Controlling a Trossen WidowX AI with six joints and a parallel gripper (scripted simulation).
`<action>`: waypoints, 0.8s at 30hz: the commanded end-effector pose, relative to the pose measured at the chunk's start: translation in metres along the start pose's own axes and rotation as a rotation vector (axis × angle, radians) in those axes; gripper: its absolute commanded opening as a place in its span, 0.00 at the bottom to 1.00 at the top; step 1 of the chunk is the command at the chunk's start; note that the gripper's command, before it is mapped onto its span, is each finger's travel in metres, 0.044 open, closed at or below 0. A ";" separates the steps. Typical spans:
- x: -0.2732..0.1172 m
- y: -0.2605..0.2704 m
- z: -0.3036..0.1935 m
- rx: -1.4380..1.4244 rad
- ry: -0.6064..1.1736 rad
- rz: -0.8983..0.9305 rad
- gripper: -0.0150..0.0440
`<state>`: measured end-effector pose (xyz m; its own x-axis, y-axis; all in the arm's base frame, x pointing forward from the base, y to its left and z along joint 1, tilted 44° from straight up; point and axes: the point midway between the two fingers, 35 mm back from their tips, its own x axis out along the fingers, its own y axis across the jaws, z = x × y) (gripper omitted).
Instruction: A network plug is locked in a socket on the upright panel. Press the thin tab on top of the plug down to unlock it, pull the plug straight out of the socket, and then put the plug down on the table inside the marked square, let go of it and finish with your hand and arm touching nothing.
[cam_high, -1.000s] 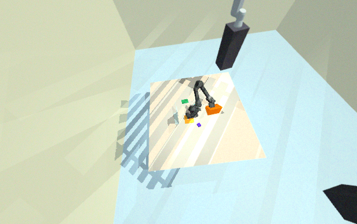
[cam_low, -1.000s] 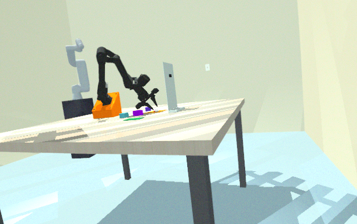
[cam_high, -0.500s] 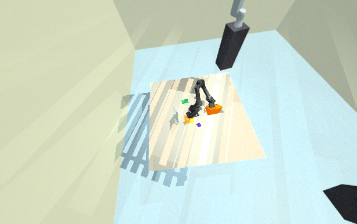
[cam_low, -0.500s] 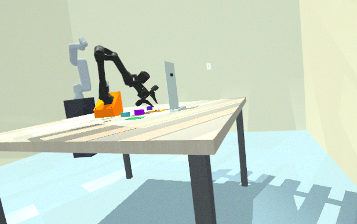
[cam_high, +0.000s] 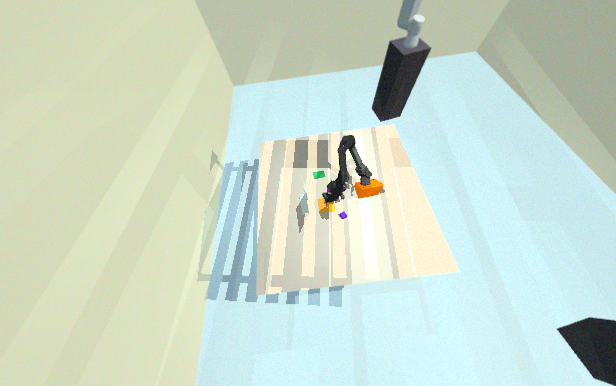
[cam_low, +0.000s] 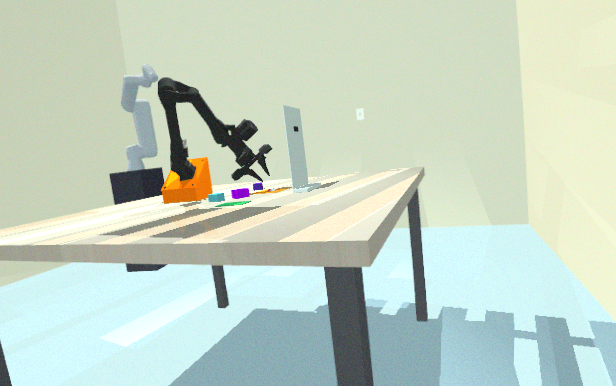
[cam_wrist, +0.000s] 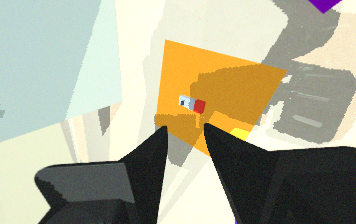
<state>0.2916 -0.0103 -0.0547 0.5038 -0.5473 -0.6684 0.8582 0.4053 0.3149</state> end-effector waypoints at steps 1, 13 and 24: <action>-0.004 0.007 0.001 0.009 -0.004 0.006 0.52; -0.016 0.016 -0.001 0.010 -0.002 0.005 0.52; -0.028 0.024 -0.001 0.010 -0.001 0.005 0.52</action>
<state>0.2950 0.0126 -0.0337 0.5021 -0.5451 -0.6714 0.8591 0.4034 0.3149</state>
